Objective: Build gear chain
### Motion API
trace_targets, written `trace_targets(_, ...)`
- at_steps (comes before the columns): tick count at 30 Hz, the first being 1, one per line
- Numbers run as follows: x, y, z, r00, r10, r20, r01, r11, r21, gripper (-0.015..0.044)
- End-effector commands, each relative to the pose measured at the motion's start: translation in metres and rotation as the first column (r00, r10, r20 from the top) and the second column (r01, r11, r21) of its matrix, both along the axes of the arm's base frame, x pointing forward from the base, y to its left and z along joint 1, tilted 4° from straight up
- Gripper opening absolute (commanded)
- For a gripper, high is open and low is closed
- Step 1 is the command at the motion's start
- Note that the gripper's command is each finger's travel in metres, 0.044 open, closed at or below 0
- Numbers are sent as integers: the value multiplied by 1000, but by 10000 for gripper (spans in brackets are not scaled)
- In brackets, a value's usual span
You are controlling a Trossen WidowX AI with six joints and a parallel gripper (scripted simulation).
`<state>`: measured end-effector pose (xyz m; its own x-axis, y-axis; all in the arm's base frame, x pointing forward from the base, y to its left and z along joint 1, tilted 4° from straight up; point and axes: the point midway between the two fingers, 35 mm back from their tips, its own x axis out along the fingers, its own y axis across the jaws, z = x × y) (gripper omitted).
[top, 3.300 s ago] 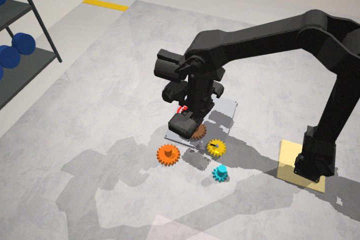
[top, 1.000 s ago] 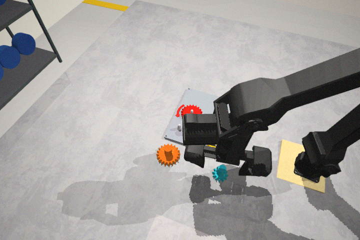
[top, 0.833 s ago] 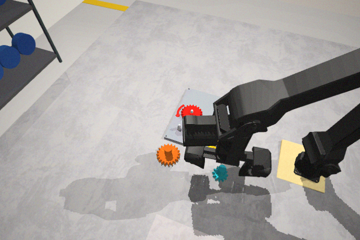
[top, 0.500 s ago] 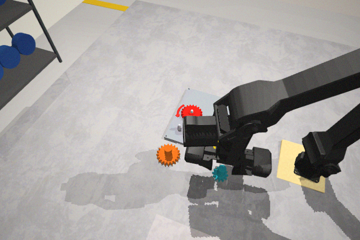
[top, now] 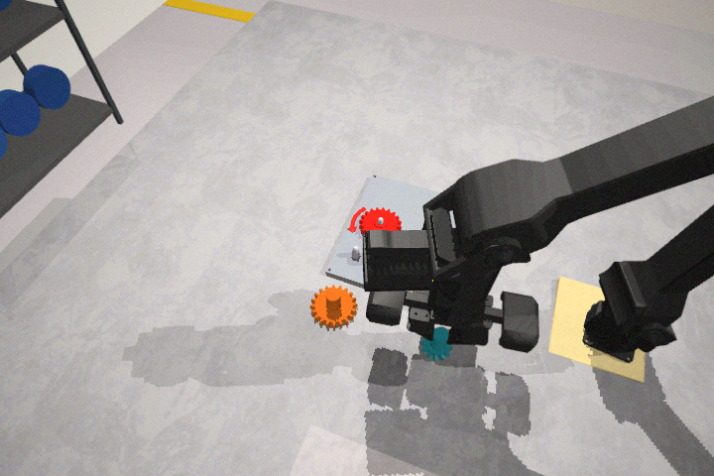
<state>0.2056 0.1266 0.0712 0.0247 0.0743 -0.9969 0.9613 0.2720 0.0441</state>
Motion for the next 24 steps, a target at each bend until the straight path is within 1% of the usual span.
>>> trace_targets(1,2,3,3,1000,-3,15,3,1000,9,0)
trace_targets(6,8,13,16,998,8,61,-11,999,52,0)
trace_targets(24,11,10,47,999,4,47,-6,999,38,0)
